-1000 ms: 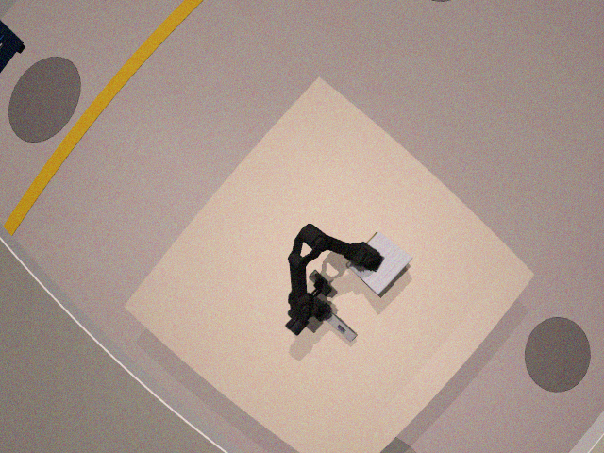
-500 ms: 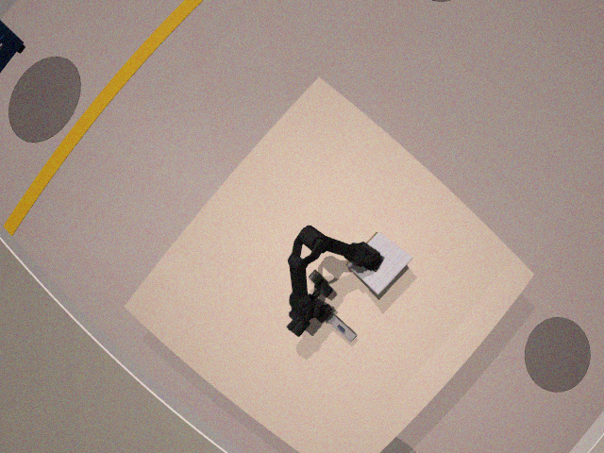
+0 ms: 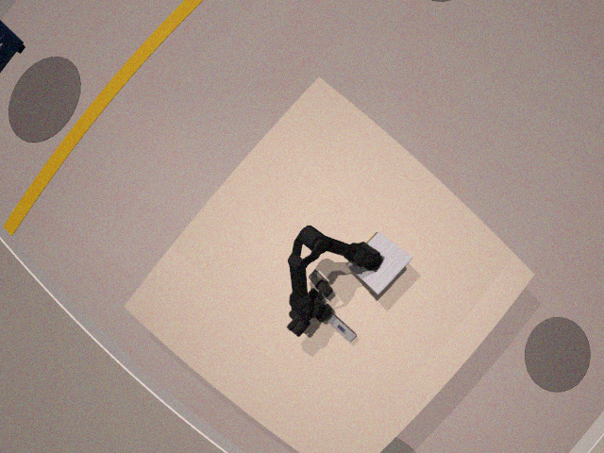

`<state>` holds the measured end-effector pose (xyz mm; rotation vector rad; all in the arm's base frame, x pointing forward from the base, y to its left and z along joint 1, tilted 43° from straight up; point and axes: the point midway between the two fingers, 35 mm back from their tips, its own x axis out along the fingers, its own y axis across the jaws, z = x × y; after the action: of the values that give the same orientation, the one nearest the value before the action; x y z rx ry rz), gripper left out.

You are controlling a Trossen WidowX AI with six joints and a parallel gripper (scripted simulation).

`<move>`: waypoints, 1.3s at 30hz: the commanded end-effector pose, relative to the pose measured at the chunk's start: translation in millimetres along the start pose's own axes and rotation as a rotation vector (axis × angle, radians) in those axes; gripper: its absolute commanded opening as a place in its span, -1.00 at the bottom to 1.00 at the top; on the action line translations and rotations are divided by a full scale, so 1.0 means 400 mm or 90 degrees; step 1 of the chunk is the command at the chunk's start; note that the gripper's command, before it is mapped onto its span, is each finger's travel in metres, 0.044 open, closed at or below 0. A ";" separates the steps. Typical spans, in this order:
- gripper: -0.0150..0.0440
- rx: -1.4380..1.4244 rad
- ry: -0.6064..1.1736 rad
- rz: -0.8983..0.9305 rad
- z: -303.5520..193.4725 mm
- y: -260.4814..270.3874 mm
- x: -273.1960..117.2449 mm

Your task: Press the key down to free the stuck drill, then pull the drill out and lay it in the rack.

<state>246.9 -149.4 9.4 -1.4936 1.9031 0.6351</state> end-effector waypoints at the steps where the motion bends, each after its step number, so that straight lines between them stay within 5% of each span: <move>1: -0.45 0.000 0.000 0.000 -0.001 0.000 0.000; 39: -0.49 0.001 -0.003 0.000 0.001 0.001 -0.012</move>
<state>246.5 -147.8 12.4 -1.4888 1.9051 0.6342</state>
